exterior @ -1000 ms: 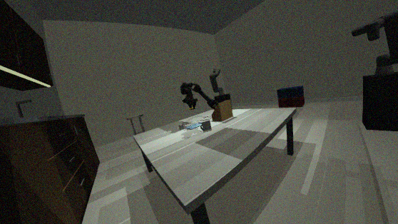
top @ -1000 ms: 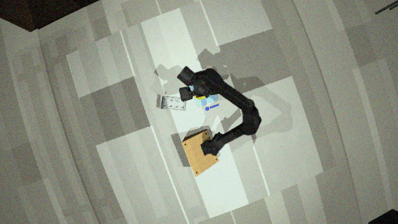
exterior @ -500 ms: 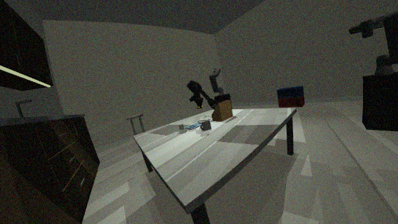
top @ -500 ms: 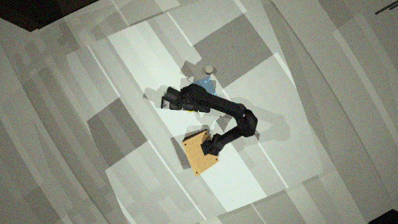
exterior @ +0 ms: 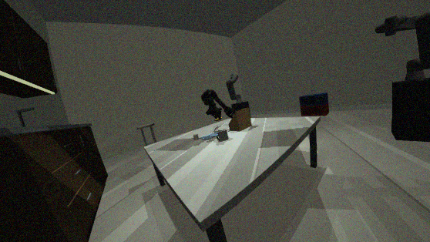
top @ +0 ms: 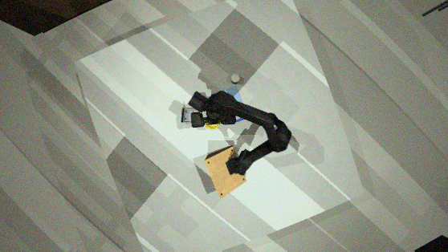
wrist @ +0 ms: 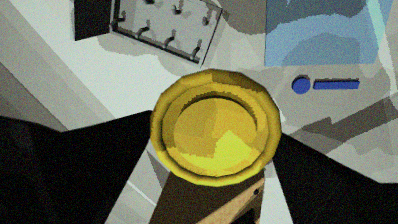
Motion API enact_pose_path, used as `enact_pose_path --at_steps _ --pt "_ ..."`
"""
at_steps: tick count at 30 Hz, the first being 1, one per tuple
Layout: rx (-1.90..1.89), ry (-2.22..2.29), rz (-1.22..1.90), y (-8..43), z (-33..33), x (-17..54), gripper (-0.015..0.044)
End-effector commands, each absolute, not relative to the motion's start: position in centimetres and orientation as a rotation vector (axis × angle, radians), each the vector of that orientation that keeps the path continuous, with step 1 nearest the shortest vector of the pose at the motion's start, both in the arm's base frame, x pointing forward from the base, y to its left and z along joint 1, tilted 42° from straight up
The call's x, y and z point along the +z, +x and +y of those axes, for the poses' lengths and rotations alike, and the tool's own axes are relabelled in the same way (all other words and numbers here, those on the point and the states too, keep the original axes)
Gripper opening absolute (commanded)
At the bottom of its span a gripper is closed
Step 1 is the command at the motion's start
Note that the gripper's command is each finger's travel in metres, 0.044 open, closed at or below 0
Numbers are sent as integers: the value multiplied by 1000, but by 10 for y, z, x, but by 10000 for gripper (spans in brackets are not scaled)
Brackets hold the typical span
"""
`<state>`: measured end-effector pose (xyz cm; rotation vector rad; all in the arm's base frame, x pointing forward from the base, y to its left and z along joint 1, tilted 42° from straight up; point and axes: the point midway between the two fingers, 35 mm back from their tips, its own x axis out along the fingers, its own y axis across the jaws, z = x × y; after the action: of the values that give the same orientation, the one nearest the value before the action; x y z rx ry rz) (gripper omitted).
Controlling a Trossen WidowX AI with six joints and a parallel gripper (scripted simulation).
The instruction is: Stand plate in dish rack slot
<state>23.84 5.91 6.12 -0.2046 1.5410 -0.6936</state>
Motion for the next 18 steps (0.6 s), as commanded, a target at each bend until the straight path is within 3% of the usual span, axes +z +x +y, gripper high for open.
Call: enact_pose_path --at_steps 1,18 --pt "-599 -201 1621 236 55 51 0" --pt "-148 -159 1797 234 43 15 0"
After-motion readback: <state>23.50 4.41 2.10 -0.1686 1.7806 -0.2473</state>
